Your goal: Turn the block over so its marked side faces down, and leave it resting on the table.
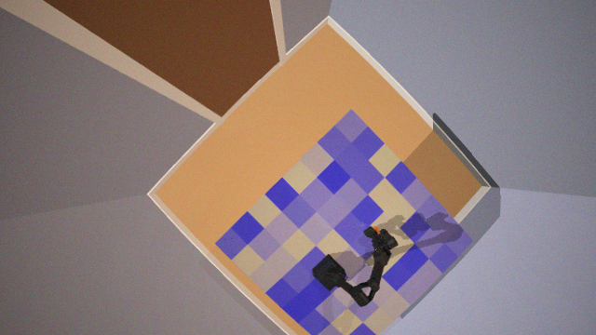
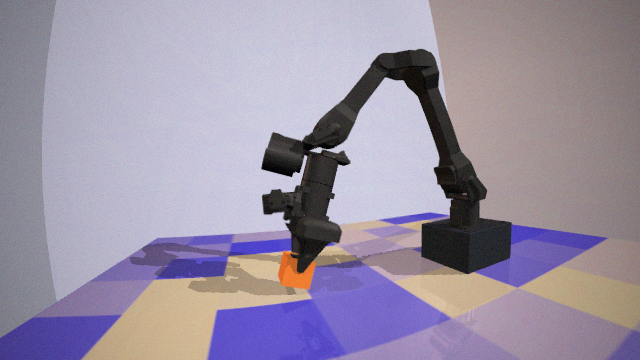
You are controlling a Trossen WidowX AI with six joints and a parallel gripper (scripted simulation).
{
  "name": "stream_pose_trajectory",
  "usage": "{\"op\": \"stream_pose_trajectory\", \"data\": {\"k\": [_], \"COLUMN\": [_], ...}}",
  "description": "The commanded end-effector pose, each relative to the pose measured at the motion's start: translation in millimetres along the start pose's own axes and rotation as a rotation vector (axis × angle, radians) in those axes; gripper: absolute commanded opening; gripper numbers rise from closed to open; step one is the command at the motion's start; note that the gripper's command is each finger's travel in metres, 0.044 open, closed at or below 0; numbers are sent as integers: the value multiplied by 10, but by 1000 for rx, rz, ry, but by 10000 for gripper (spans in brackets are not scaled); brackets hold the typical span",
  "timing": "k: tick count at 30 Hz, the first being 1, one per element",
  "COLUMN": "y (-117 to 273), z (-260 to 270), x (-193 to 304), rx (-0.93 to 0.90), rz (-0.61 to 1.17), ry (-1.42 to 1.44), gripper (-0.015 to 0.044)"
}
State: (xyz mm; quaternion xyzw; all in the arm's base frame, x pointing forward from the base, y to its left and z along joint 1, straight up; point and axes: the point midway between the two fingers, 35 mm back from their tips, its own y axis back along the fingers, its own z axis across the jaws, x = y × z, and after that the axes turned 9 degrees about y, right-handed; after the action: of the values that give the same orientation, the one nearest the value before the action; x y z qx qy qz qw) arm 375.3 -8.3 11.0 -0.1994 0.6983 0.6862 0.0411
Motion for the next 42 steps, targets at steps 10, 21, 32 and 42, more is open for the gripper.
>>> {"op": "stream_pose_trajectory", "data": {"k": [10, 21, 32, 42], "y": [53, -67, -267, -320], "z": [16, 6, -5, 7], "x": [48, 28, 25, 79], "rx": [30, 42, 66, 88], "rz": [-205, -279, -436, -578], "ry": [6, 3, 0, 1], "gripper": [0, 0, 0, 0]}}
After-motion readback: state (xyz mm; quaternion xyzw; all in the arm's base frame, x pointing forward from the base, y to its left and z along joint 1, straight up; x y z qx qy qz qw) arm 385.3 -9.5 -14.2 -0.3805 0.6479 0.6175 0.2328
